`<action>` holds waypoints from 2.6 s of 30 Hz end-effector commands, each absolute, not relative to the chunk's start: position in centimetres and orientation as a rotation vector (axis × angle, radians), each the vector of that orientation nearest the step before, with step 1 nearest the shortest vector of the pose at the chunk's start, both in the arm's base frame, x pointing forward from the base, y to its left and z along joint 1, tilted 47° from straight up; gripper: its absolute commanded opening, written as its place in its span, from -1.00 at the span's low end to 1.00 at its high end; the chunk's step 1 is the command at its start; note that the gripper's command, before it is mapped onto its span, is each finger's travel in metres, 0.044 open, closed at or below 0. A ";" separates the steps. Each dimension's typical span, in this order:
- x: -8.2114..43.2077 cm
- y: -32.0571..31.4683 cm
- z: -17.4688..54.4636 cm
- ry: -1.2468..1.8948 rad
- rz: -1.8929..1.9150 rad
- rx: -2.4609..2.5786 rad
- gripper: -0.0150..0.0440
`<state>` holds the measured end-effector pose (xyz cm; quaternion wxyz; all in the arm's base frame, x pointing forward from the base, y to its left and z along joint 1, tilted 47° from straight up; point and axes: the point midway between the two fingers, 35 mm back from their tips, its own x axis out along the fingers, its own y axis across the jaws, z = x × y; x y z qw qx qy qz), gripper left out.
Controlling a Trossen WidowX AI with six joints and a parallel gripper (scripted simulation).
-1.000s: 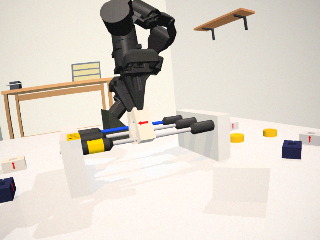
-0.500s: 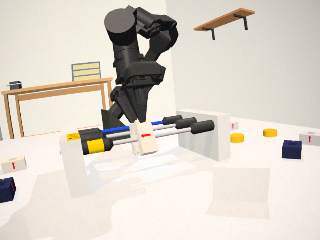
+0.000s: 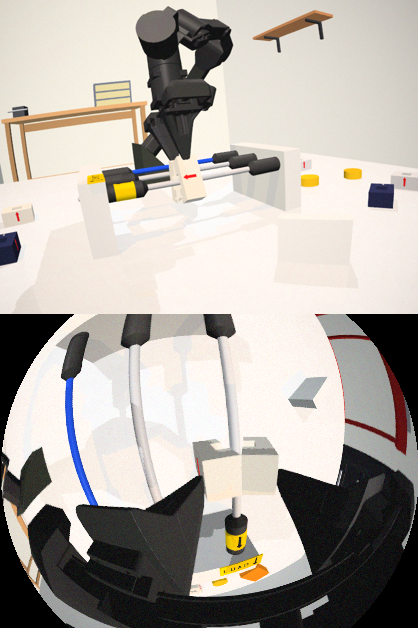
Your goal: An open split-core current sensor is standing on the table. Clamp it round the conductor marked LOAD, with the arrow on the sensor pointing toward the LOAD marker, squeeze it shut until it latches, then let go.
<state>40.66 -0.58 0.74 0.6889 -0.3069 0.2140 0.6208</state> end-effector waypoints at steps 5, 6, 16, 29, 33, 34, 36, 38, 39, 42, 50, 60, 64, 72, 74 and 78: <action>40.7 -0.6 0.8 0.478 1.390 -0.688 -0.49; 40.7 -0.6 0.8 0.478 1.390 -0.688 -0.49; 40.7 -0.6 0.8 0.478 1.390 -0.688 -0.49; 40.7 -0.6 0.8 0.478 1.390 -0.688 -0.49; 40.8 -0.6 0.7 0.485 1.402 -0.685 -0.49; 40.9 -0.6 0.7 0.488 1.409 -0.684 -0.49; 41.1 -0.6 0.7 0.496 1.425 -0.681 -0.49; 41.2 -0.5 0.7 0.504 1.441 -0.678 -0.49; 41.3 -0.5 0.7 0.508 1.450 -0.676 -0.49; 41.5 -0.5 0.6 0.519 1.475 -0.671 -0.49; 42.0 -0.3 0.6 0.548 1.545 -0.656 -0.49; 42.2 -0.2 0.8 0.558 1.576 -0.647 -0.22; 42.2 -0.2 0.8 0.558 1.576 -0.647 0.13; 42.2 -0.2 0.8 0.558 1.576 -0.647 0.84; 42.2 -0.2 0.8 0.558 1.576 -0.647 1.00; 42.2 -0.2 0.8 0.558 1.576 -0.647 1.00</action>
